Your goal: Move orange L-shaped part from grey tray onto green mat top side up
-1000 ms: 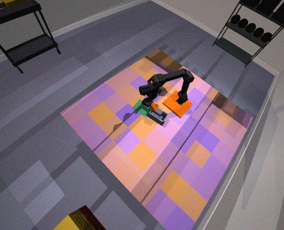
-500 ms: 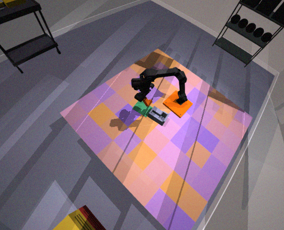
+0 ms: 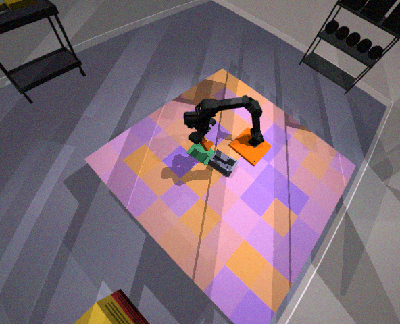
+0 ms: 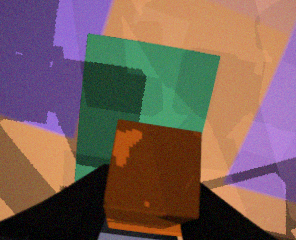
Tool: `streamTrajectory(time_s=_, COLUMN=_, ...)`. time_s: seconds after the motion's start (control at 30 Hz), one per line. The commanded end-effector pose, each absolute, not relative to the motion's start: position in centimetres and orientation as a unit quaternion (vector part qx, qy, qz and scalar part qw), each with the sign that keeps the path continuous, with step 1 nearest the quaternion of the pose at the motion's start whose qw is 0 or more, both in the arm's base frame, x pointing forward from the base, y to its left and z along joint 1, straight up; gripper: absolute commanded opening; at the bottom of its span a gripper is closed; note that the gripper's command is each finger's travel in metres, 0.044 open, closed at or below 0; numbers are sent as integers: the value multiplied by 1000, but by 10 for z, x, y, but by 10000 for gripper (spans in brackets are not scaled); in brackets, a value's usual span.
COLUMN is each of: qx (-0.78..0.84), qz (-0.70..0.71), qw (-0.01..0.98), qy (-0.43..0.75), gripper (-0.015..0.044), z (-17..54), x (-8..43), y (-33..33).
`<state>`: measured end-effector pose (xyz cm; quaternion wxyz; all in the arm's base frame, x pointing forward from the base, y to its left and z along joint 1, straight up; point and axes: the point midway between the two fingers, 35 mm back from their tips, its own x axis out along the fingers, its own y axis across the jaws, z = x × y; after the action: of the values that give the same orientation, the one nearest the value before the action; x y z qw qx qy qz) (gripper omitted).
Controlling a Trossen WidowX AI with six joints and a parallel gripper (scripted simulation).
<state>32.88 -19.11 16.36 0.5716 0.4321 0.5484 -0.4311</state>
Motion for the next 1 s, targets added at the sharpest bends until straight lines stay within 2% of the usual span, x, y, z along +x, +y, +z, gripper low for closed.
streamTrajectory(time_s=0.0, qx=432, qz=-429, qw=573, qy=548, gripper=0, z=159, x=329, y=-191)
streamTrajectory(time_s=0.97, qx=432, qz=-429, qw=573, qy=548, gripper=0, z=112, x=330, y=-192)
